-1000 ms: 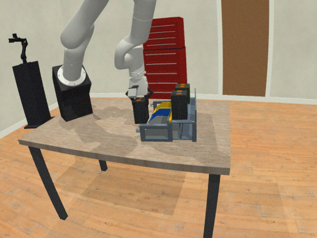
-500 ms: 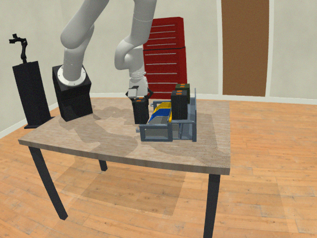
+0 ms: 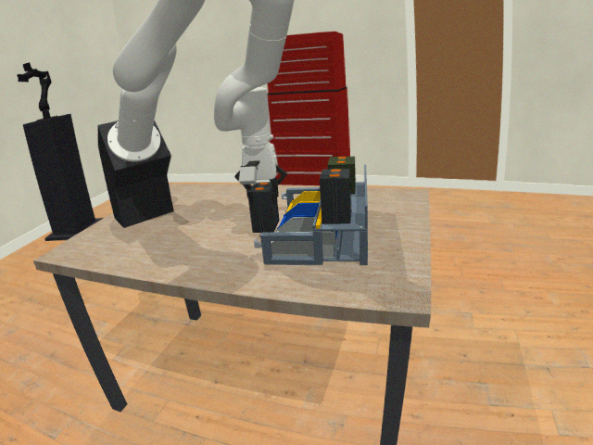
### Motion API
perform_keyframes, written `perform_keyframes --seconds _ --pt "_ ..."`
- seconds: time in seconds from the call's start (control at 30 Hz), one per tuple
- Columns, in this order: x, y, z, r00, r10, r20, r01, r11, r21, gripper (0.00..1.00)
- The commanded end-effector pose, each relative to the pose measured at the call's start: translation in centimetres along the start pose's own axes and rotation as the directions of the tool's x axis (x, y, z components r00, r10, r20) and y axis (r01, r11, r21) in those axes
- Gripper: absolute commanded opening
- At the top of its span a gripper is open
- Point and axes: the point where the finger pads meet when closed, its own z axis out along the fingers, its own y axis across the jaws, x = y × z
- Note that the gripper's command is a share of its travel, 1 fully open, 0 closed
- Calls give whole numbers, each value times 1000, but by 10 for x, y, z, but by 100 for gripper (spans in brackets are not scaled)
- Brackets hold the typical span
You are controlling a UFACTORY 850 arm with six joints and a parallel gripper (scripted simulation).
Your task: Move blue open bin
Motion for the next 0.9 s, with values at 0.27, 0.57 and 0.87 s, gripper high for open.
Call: perform_keyframes --seconds 0.27,0.57,0.87 --pt "-31 9 0 1000 0 0 0 1000 1 0" --pt "-38 11 0 1000 0 0 0 1000 1 0" --pt "-91 26 0 1000 0 0 0 1000 1 0"
